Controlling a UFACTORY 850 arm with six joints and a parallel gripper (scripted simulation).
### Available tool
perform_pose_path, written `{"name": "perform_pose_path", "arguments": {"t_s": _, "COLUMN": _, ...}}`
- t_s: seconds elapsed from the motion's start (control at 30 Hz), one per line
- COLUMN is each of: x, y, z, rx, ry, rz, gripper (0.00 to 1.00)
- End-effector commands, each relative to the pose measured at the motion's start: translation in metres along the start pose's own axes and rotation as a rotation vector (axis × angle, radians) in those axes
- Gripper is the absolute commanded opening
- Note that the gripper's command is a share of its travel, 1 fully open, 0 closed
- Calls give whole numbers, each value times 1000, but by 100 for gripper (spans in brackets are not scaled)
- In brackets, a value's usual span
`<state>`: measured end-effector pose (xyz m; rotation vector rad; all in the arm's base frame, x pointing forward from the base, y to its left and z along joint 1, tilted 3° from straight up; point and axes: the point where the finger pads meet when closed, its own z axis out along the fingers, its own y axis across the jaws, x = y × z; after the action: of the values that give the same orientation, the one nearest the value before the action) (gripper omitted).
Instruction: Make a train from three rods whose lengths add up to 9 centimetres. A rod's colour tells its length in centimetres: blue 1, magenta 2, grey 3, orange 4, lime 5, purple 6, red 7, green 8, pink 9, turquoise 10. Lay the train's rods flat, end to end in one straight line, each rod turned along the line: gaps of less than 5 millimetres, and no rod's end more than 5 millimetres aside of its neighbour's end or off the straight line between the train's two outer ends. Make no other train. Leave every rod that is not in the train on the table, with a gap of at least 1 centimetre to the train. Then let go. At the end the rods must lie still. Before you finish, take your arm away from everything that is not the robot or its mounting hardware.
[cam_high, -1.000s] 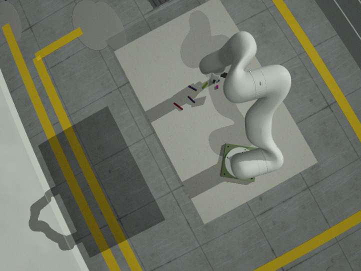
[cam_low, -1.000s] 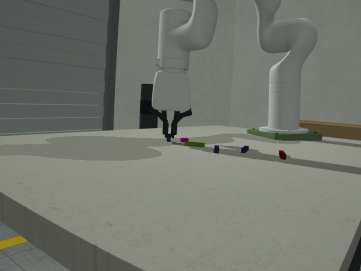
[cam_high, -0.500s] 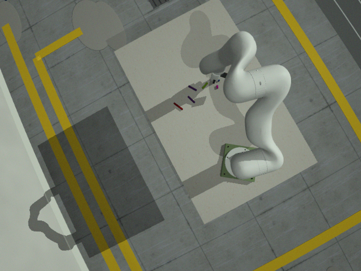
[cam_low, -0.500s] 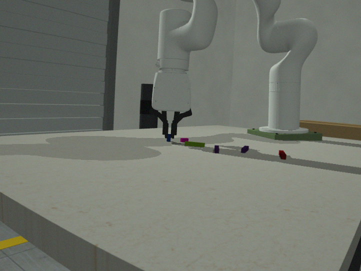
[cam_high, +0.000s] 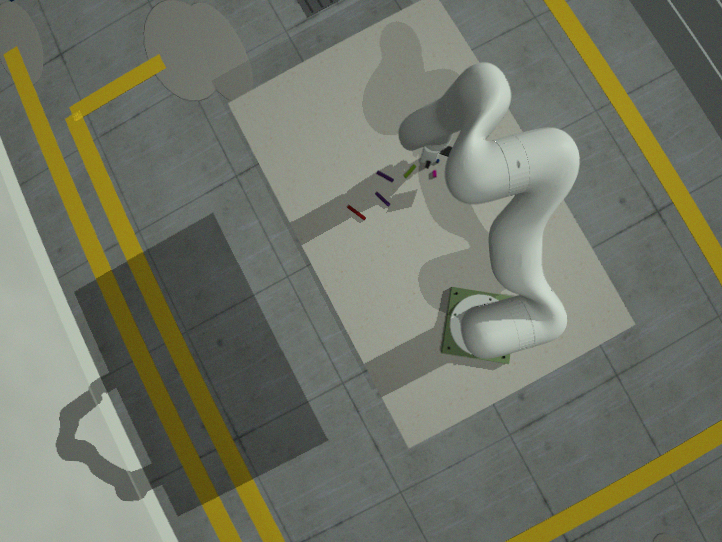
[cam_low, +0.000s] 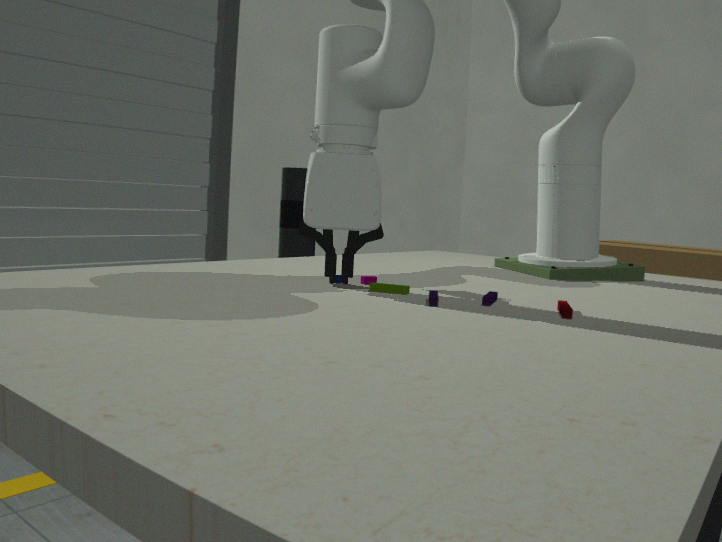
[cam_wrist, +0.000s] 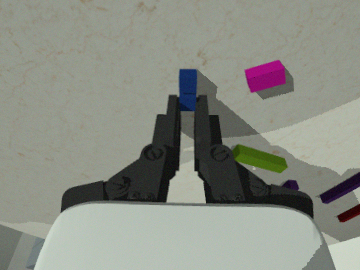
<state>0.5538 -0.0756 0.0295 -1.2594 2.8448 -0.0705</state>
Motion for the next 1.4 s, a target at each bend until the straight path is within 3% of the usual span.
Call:
{"name": "perform_pose_path", "arguments": {"t_s": 0.0, "x": -1, "y": -1, "z": 0, "rx": 2, "ry": -1, "rz": 0, "gripper": 4}}
{"name": "perform_pose_path", "arguments": {"t_s": 1.2, "x": -1, "y": -1, "z": 0, "rx": 2, "ry": -1, "rz": 0, "gripper": 4}}
{"name": "perform_pose_path", "arguments": {"t_s": 1.37, "x": -1, "y": -1, "z": 0, "rx": 2, "ry": -1, "rz": 0, "gripper": 12}}
